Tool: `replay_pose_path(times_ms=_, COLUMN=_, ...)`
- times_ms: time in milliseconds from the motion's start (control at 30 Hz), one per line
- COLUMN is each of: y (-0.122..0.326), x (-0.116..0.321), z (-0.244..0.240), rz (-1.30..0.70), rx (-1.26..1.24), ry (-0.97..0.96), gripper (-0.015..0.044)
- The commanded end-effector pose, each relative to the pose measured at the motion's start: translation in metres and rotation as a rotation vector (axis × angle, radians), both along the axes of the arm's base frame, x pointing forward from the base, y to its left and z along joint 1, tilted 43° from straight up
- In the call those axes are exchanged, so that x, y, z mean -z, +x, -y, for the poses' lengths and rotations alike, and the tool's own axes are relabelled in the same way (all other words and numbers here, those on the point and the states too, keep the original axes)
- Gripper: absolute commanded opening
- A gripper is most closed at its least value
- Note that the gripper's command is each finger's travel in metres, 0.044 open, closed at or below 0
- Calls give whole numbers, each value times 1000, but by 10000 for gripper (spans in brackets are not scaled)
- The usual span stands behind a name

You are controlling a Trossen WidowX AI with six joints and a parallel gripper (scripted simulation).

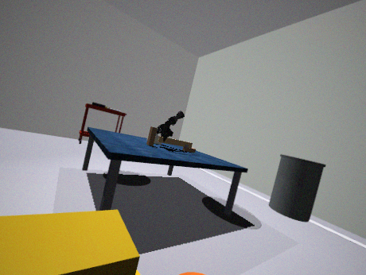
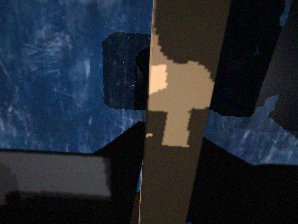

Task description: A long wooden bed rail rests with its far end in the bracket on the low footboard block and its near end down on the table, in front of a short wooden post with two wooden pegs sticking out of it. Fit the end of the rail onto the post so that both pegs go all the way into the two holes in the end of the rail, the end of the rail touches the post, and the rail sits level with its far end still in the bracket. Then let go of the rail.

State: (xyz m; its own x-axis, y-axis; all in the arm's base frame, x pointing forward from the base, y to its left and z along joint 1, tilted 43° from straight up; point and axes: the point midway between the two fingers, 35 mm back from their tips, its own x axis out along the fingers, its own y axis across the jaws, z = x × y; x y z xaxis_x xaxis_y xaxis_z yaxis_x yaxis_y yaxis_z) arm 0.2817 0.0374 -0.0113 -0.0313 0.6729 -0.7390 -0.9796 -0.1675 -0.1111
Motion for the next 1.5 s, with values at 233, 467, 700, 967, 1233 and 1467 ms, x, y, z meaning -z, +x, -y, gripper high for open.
replay_pose_path(times_ms=233, y=0, x=-1, z=0, rz=0, rx=1, ry=2, gripper=0)
replay_pose_path(times_ms=467, y=0, x=0, z=0, rz=0, rx=1, ry=2, gripper=0)
replay_pose_path(times_ms=700, y=0, x=0, z=0, rz=0, rx=1, ry=2, gripper=0)
replay_pose_path(times_ms=967, y=0, x=-1, z=1, rz=0, rx=1, ry=2, gripper=0)
replay_pose_path(times_ms=1233, y=0, x=0, z=1, rz=0, rx=1, ry=2, gripper=0)
replay_pose_path(times_ms=1467, y=0, x=2, z=3, rz=0, rx=1, ry=1, gripper=0)
